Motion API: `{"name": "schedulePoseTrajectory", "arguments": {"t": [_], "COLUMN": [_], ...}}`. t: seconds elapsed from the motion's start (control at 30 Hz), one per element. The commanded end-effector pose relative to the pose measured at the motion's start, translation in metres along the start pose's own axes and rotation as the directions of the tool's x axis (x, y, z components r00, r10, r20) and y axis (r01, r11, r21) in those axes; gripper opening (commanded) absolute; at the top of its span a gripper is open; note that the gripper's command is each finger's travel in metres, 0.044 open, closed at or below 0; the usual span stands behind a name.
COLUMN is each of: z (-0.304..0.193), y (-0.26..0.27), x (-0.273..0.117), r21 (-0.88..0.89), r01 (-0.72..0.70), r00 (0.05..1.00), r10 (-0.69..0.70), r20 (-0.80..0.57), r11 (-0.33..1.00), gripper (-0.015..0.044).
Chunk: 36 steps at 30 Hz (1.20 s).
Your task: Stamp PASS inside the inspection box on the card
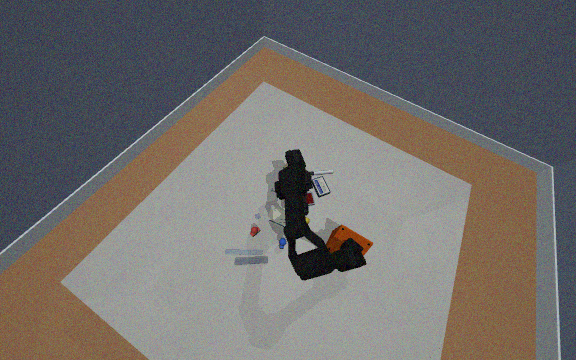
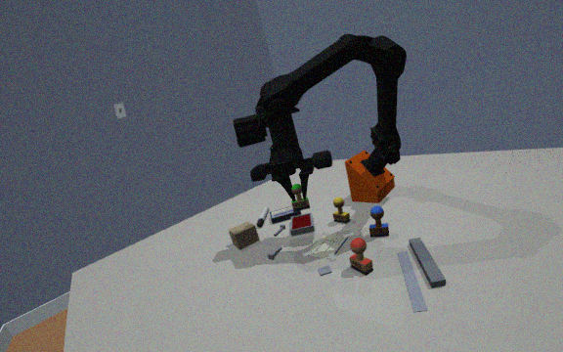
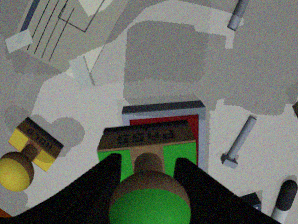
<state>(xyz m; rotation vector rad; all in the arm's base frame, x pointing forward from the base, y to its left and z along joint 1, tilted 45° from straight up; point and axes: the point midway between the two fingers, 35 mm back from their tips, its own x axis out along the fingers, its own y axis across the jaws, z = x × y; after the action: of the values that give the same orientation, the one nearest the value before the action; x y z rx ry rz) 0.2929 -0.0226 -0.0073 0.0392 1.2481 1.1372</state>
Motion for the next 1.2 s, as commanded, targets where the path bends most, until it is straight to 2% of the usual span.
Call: {"name": "schedulePoseTrajectory", "arguments": {"t": [0.0, 0.33, 0.7, 0.8, 1.17], "z": [0.012, 0.04, 0.07, 0.073, 0.074], "y": [0.004, 0.022, 0.045, 0.048, 0.048], "x": [-0.003, -0.002, -0.001, -0.001, 0.005], "r21": [-0.121, -0.446, -0.744, -0.777, -0.778], "r01": [0.007, 0.007, 0.007, 0.007, 0.007], "r00": [1.0, 1.0, 1.0, 1.0, 1.0], "r10": [-0.006, -0.003, 0.006, 0.008, 0.007], "r20": [0.007, 0.01, 0.014, 0.015, 0.014], "r11": [0.993, 0.895, 0.668, 0.629, 0.628], "gripper": [0.0, 0.0, 0.0, 0.0, 0.0]}}
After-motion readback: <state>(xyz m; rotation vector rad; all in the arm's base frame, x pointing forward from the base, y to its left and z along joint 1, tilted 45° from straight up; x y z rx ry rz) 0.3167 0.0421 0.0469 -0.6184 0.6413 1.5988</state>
